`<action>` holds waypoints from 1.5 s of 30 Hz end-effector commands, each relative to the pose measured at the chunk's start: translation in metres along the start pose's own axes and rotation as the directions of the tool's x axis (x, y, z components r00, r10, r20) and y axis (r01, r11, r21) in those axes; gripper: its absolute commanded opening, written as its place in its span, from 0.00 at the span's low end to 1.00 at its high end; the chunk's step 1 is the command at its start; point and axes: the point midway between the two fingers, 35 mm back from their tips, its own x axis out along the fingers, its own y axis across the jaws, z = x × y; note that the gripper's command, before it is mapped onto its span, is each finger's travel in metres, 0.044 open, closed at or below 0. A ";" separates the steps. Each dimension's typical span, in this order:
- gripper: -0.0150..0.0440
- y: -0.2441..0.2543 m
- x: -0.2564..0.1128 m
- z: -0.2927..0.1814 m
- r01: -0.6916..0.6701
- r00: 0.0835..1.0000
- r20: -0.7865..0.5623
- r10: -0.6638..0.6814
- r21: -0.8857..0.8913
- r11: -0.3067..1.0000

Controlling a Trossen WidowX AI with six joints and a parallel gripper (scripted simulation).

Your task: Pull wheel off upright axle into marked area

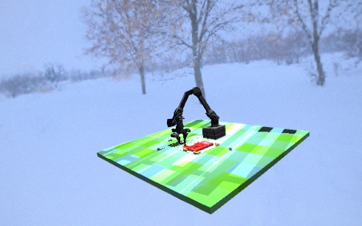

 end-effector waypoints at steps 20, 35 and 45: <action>1.00 -0.071 -0.098 -0.032 -0.007 1.000 0.003 0.007 -0.006 1.000; 1.00 -0.082 -0.102 -0.036 -0.006 1.000 0.003 0.006 -0.005 1.000; 1.00 -0.082 -0.102 -0.036 -0.006 1.000 0.003 0.006 -0.005 1.000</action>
